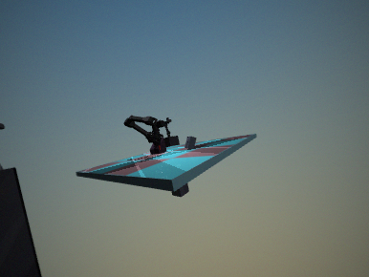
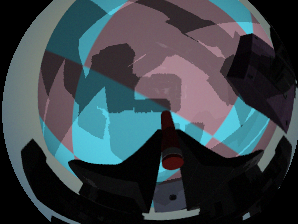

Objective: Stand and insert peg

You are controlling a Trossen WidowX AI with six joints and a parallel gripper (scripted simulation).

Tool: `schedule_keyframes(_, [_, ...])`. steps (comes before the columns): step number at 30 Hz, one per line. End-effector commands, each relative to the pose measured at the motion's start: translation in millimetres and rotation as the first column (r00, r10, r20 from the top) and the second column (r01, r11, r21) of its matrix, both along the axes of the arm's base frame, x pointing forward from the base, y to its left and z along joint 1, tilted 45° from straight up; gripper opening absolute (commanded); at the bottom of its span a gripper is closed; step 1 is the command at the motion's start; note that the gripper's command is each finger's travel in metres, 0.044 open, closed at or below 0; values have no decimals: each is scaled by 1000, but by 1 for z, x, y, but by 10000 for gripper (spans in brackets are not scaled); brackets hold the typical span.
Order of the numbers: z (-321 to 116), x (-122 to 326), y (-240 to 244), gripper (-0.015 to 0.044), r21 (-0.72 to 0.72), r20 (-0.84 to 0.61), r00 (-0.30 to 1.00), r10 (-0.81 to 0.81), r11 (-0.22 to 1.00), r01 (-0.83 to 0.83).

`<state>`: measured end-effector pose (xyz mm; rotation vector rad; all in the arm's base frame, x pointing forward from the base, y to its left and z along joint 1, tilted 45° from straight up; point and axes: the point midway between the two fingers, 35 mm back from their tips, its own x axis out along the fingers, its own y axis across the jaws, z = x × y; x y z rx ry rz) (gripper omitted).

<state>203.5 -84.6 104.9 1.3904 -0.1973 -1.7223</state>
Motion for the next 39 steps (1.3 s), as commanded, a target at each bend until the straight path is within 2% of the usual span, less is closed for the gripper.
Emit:
schedule_keyframes(1, [10, 1, 11, 0, 0, 2, 1000, -2, 1000, 2])
schedule_keyframes(12, [20, 0, 24, 0, 10, 4, 1000, -8, 1000, 8])
schedule_keyframes(39, [-16, 17, 36, 0, 298, 78, 992, -99, 952, 72])
